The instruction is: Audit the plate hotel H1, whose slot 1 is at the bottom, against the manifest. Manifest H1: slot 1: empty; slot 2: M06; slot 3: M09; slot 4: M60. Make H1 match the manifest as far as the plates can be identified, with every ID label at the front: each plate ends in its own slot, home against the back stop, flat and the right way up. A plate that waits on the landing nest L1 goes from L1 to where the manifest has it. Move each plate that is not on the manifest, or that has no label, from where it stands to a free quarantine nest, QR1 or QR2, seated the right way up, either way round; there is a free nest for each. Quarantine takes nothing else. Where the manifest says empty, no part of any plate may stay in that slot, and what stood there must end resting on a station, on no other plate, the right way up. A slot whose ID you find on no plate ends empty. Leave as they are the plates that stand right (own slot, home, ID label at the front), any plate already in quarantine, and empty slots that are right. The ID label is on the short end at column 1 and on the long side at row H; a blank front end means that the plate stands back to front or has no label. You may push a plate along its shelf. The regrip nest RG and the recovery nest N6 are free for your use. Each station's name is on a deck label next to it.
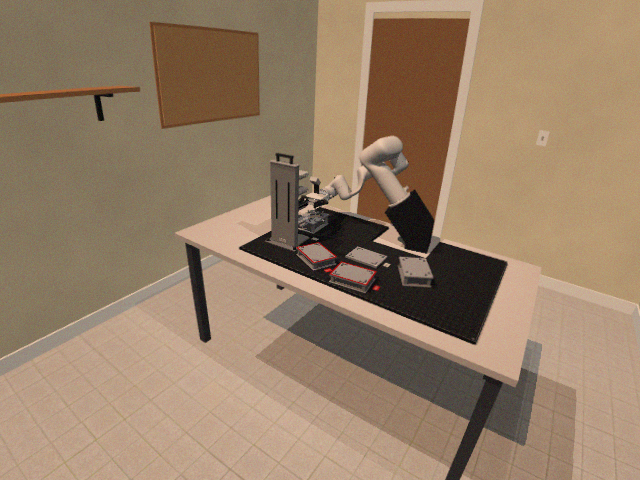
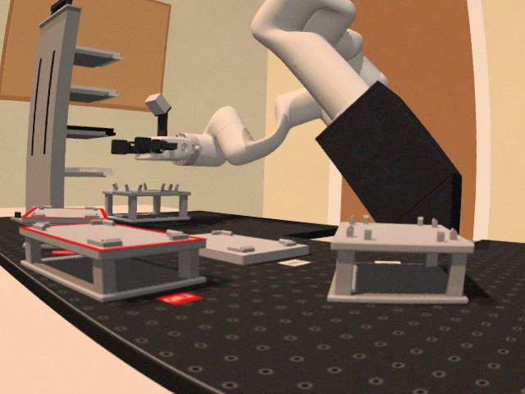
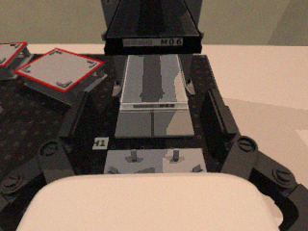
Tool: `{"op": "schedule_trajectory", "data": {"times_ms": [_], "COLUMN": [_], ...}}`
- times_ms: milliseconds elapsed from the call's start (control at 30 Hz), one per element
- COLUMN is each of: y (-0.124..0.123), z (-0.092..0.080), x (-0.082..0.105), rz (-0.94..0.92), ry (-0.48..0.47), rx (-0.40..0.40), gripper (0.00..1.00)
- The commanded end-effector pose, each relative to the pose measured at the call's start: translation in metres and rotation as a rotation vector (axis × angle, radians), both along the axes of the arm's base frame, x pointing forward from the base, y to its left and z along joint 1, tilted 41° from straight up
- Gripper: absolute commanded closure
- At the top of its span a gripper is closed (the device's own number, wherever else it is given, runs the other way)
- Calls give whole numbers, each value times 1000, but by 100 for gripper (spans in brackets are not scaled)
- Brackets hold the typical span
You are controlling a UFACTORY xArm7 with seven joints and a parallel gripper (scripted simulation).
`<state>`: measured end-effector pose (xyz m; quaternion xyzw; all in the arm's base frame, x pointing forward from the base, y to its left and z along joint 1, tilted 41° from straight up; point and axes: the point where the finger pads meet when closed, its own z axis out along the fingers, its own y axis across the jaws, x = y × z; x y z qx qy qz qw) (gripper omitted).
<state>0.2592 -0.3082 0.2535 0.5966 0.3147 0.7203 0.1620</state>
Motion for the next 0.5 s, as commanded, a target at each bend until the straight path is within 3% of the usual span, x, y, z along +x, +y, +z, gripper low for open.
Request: {"op": "schedule_trajectory", "data": {"times_ms": [0, 200, 467], "y": [-4, -14, -11], "z": [-5, -17, -17], "x": [2, 5, 19], "rz": [1, 1, 1], "ry": [0, 0, -1], "rx": [-2, -2, -2], "gripper": [0, 0, 0]}}
